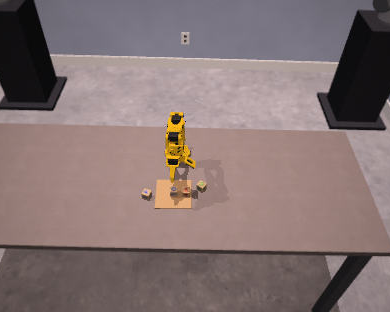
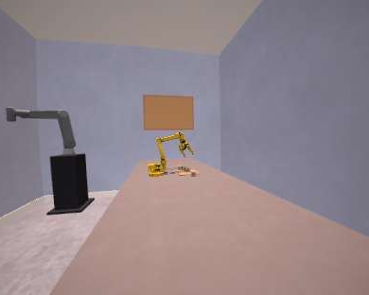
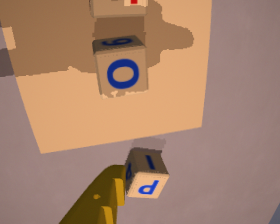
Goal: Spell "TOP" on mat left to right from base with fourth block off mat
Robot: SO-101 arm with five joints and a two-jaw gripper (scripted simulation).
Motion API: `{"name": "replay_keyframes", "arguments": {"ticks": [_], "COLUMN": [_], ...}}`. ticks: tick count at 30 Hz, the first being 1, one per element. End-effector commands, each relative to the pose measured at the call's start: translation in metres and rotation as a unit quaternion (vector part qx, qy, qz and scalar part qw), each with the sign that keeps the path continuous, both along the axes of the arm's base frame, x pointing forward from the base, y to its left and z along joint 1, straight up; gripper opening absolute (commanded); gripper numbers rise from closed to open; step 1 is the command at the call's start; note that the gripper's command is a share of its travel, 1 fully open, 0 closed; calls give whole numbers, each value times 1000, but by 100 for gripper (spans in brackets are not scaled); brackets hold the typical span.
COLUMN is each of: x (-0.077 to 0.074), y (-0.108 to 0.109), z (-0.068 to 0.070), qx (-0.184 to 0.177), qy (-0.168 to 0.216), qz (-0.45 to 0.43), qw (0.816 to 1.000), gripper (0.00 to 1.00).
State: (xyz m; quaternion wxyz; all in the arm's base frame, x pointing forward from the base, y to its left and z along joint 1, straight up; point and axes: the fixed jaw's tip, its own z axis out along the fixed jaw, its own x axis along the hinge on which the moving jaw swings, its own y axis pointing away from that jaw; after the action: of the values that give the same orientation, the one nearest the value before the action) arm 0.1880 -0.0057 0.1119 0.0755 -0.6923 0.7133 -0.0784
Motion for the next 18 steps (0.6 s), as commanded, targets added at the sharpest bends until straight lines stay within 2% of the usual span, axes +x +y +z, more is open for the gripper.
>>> {"name": "replay_keyframes", "arguments": {"ticks": [1,5,9,18], "x": [4,1,-2,-4], "y": [1,1,1,1], "z": [27,45,57,62], "qx": [-1,-2,-3,-3], "qy": [-82,-139,-177,-191], "qz": [0,0,0,0], "qw": [997,990,984,982], "gripper": [35,35,35,35]}}
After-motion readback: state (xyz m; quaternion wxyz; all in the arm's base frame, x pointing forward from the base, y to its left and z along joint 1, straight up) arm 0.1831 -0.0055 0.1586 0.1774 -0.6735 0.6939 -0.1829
